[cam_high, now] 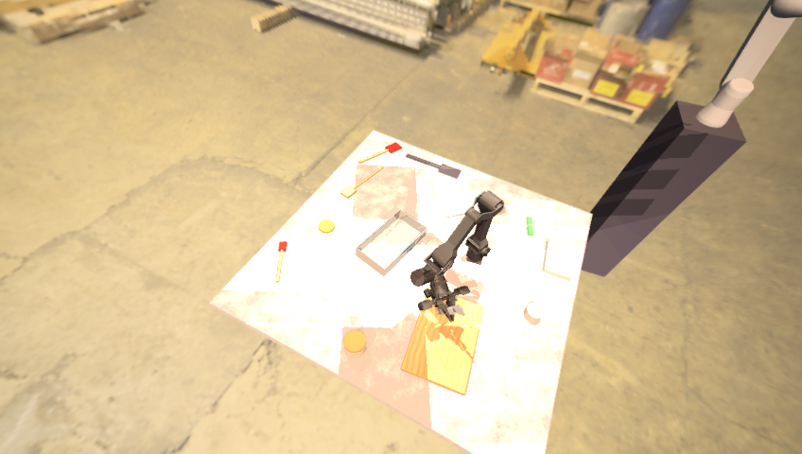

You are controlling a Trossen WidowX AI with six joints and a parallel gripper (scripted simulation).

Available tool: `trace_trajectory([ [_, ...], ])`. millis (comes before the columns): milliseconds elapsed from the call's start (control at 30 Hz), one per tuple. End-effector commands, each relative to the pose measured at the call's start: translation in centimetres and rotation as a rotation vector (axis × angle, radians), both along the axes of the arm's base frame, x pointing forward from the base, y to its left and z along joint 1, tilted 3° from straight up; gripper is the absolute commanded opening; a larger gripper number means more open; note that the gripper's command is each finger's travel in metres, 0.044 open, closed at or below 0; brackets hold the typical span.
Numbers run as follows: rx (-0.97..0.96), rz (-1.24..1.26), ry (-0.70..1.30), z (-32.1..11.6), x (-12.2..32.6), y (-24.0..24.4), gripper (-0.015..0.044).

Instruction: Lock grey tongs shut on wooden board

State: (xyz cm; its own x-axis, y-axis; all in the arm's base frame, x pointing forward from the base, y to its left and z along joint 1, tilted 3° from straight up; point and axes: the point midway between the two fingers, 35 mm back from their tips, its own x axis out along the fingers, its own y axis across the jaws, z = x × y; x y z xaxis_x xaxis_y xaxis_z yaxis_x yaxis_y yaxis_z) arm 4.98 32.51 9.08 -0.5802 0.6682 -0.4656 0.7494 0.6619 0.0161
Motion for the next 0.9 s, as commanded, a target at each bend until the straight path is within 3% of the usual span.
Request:
trace_trajectory([
  [0, 0.099, 0.018, 0.037, 0.66, 0.07, -0.94, -0.015],
  [867, 0.138, 0.024, 0.051, 0.9, 0.11, -1.38, -0.015],
])
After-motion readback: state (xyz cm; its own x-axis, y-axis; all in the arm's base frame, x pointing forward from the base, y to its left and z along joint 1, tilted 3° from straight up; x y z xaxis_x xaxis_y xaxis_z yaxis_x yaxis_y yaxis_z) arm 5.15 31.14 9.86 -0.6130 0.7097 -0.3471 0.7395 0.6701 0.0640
